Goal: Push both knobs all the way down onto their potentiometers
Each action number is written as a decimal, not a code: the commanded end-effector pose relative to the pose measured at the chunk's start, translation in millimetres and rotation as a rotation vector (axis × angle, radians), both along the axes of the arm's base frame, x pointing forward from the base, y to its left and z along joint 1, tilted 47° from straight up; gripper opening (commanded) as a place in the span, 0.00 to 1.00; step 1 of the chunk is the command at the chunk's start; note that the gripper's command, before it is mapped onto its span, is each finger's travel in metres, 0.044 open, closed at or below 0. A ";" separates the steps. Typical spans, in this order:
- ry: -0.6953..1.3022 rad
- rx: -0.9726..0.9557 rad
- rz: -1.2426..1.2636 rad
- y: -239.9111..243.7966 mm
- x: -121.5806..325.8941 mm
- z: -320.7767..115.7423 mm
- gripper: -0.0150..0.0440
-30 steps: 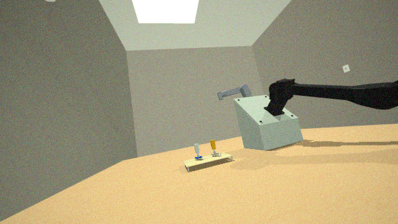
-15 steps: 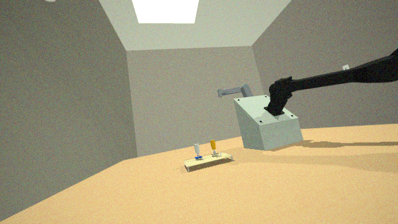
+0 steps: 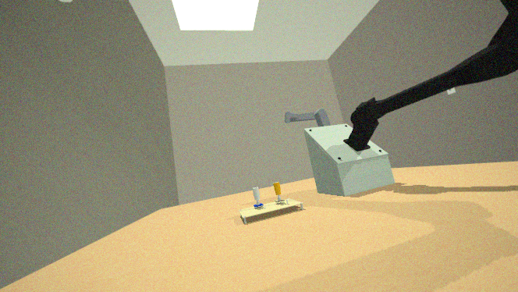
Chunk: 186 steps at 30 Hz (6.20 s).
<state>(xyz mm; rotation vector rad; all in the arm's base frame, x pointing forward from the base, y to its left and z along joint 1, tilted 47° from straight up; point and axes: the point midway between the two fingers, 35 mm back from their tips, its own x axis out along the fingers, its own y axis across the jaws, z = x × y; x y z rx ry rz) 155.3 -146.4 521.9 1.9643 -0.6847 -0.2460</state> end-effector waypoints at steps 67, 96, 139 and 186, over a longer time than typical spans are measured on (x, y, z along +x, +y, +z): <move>0.990 -0.674 1.605 58.0 190.9 -447.2 0.25; 0.786 -0.814 2.008 129.9 165.7 -526.9 0.25; 0.785 -0.813 2.008 147.9 167.3 -543.8 0.25; 0.784 -0.813 2.008 152.2 167.6 -547.7 0.25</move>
